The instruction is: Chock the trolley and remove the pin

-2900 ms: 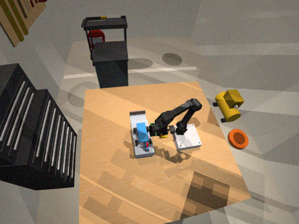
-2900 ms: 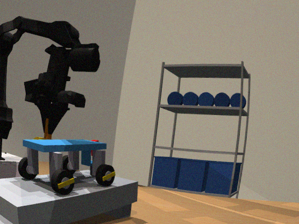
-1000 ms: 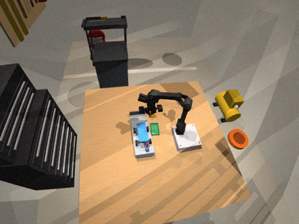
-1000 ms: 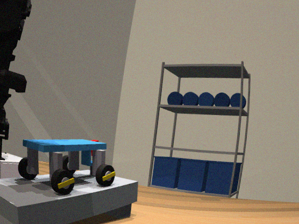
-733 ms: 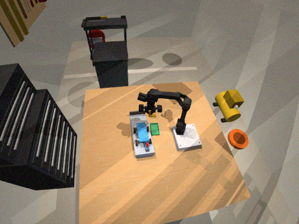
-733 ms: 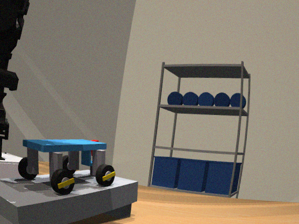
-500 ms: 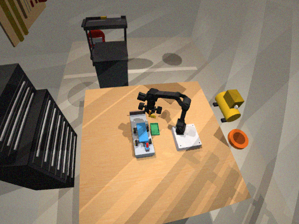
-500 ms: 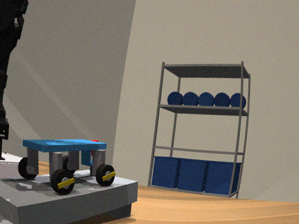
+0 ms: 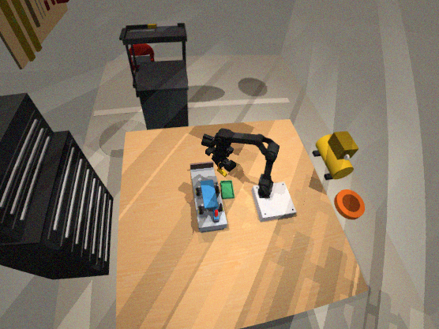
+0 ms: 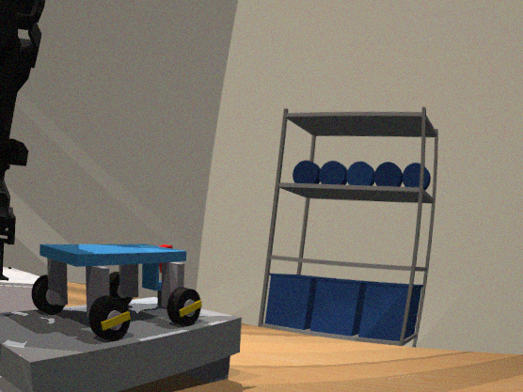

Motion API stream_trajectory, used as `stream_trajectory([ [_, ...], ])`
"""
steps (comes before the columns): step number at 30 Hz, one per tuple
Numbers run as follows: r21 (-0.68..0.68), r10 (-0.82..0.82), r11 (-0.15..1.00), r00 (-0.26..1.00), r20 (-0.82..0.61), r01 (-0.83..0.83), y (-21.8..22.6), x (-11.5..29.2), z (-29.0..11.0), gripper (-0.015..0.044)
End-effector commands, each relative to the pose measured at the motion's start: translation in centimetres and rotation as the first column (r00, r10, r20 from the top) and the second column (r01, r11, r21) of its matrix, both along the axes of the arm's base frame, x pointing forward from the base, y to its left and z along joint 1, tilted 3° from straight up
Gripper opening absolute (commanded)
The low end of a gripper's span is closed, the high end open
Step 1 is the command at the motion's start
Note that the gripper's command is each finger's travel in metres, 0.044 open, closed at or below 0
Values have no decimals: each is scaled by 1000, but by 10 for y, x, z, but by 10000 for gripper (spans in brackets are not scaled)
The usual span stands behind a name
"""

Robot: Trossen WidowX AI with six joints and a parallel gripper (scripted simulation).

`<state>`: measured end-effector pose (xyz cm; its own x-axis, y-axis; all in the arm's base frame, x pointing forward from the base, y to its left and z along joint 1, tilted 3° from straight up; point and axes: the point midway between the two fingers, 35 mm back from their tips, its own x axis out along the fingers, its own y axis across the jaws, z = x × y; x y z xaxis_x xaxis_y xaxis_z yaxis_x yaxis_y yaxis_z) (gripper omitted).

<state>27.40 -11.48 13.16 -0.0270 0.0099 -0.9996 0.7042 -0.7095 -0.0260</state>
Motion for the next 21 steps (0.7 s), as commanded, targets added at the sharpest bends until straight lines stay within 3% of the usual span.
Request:
stream_trajectory([
  [1,11,-136,991,991,-3,136,0,1,0,0],
  [12,22,-500,865,865,-25,501,-2,1,0,0],
  [21,23,-546,837,838,-27,546,-1,7,-1,0],
])
